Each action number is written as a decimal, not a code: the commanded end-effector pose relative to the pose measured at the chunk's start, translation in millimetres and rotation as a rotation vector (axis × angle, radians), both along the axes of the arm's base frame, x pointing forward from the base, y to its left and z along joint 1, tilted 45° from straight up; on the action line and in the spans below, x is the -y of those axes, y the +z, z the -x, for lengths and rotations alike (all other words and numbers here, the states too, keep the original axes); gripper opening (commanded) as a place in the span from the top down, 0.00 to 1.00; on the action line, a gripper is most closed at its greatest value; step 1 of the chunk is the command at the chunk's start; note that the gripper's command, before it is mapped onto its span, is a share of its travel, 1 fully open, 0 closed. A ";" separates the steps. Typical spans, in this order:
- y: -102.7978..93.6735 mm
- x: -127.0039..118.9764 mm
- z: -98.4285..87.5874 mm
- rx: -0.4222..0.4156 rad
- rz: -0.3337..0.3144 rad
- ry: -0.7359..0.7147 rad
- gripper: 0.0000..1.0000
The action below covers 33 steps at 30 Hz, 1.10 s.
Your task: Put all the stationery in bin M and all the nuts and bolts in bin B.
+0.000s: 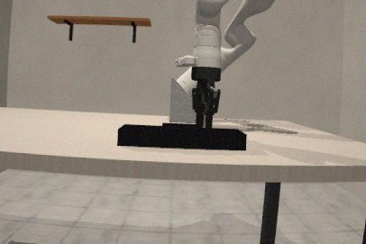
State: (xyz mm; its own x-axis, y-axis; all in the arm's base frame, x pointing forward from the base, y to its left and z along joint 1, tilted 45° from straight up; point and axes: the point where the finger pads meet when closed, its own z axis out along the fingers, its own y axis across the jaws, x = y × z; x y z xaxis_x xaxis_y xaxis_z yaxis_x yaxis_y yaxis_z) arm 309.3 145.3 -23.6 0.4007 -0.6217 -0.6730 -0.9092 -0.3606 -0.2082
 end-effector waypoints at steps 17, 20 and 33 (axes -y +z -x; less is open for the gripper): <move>-8.1 -8.0 0.4 0.001 0.000 0.000 0.45; -8.1 -8.1 0.2 0.001 0.000 0.000 0.45; -8.1 -8.1 0.2 0.001 0.000 0.000 0.65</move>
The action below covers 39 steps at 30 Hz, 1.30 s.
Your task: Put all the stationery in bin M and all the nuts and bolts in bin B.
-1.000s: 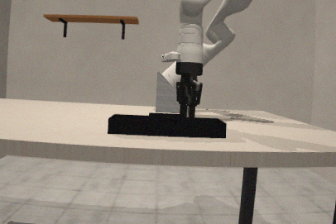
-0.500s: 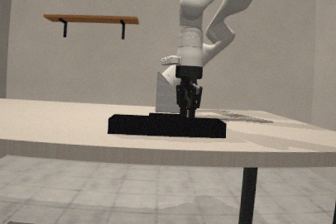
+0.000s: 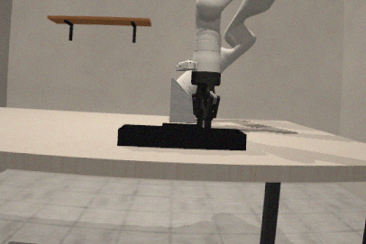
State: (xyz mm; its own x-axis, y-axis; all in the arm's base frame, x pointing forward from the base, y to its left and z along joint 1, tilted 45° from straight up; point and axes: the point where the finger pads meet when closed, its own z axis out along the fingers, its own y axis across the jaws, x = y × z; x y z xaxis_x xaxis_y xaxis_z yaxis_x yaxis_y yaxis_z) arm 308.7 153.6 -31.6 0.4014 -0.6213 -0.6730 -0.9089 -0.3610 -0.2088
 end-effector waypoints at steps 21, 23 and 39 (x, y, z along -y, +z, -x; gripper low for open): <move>4.6 4.8 -1.2 0.001 0.001 -0.001 0.65; 9.3 9.4 -1.9 0.001 0.001 -0.001 0.65; 42.4 41.9 -7.2 0.001 0.001 -0.001 0.65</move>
